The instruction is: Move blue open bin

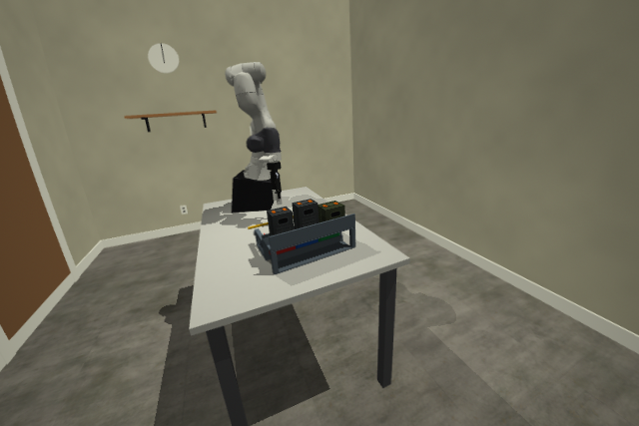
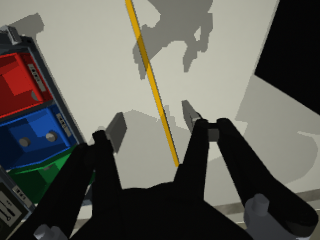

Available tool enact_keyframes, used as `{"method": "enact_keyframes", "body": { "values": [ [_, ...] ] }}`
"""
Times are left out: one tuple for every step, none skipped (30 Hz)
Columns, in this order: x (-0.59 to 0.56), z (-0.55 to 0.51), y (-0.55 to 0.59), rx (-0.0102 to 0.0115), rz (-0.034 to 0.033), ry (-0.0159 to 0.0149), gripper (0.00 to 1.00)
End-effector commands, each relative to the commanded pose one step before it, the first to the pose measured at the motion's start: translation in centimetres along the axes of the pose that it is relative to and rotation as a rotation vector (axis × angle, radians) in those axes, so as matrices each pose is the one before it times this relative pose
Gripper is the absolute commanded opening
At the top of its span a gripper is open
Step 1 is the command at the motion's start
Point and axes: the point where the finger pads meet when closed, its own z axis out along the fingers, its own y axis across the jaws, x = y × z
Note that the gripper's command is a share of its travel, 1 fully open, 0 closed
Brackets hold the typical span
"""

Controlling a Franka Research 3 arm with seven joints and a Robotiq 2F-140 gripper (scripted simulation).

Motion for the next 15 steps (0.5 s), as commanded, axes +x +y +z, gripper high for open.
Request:
{"method": "enact_keyframes", "body": {
  "values": [
    [-1.118,-2.587,-0.253,-0.04346,-0.09929,-0.02171,0.57],
    [0.0,0.0,0.0,0.0,0.0,0.0,0.57],
    [0.0,0.0,0.0,0.0,0.0,0.0,0.57],
    [0.943,2.138,0.334,0.03269,0.07493,0.01847,0.57],
    [-0.233,-0.536,-0.082,-0.00817,-0.01873,-0.00462,0.57],
    [-0.234,-0.535,-0.082,-0.00817,-0.01873,-0.00462,0.57],
    [-0.235,-0.535,-0.082,-0.00817,-0.01873,-0.00462,0.57],
    [-0.236,-0.535,-0.082,-0.00817,-0.01873,-0.00462,0.57],
    [0.0,0.0,0.0,0.0,0.0,0.0,0.57],
    [0.0,0.0,0.0,0.0,0.0,0.0,0.57],
    [0.0,0.0,0.0,0.0,0.0,0.0,0.57],
    [0.0,0.0,0.0,0.0,0.0,0.0,0.57],
    [0.0,0.0,0.0,0.0,0.0,0.0,0.57],
    [0.0,0.0,0.0,0.0,0.0,0.0,0.57],
    [0.0,0.0,0.0,0.0,0.0,0.0,0.57]
  ]
}}
